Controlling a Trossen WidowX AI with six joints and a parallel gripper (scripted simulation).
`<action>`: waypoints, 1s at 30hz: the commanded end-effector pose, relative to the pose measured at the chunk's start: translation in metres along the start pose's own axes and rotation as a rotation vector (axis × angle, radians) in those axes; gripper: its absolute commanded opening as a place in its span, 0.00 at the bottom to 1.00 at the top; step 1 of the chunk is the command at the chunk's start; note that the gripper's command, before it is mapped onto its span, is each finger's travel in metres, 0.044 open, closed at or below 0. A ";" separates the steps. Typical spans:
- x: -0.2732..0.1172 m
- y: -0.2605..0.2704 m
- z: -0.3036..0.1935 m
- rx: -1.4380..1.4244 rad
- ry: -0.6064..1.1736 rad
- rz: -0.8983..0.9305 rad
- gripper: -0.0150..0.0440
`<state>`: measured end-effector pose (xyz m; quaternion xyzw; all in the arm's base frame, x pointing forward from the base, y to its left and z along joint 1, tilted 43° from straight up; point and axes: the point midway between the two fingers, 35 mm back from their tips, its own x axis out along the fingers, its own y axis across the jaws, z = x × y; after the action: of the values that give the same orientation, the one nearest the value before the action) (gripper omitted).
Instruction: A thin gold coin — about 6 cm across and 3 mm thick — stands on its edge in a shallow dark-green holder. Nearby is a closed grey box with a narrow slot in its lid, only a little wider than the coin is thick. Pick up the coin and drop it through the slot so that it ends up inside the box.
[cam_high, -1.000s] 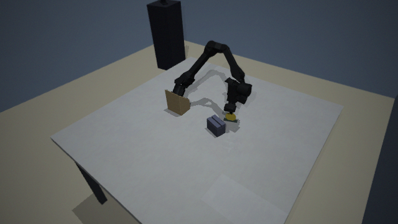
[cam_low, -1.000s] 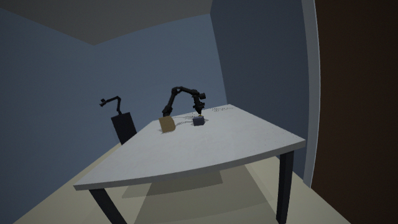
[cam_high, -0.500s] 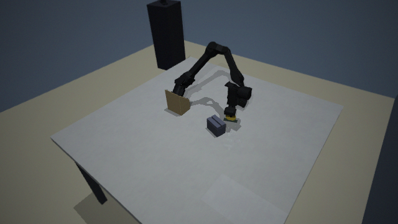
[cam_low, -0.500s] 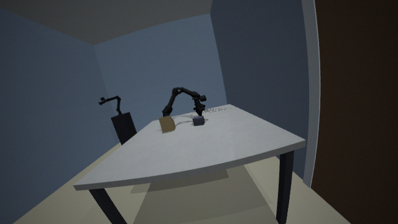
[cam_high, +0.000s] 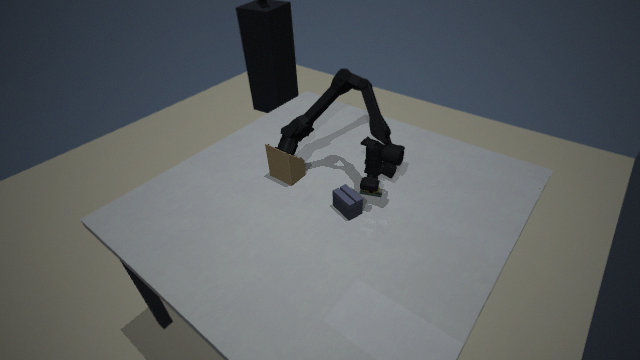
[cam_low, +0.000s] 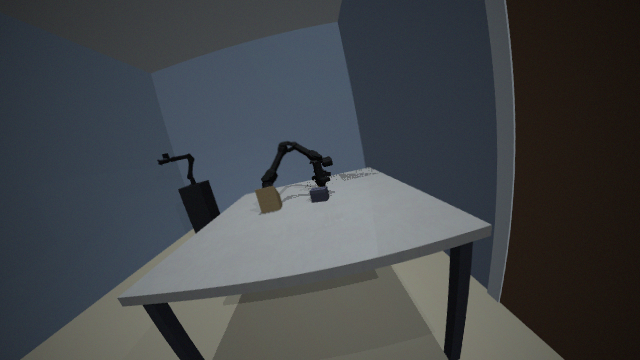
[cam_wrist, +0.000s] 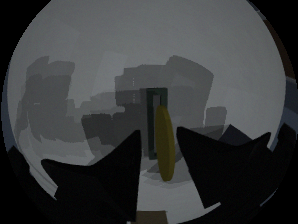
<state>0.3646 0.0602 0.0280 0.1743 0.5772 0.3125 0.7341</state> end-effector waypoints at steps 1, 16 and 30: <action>0.011 -0.001 -0.005 0.014 0.013 0.009 0.53; 0.012 -0.001 -0.005 0.014 0.013 0.009 0.25; -0.003 -0.007 0.004 -0.015 -0.028 -0.011 0.25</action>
<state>0.3654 0.0607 0.0218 0.1765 0.5733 0.3138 0.7360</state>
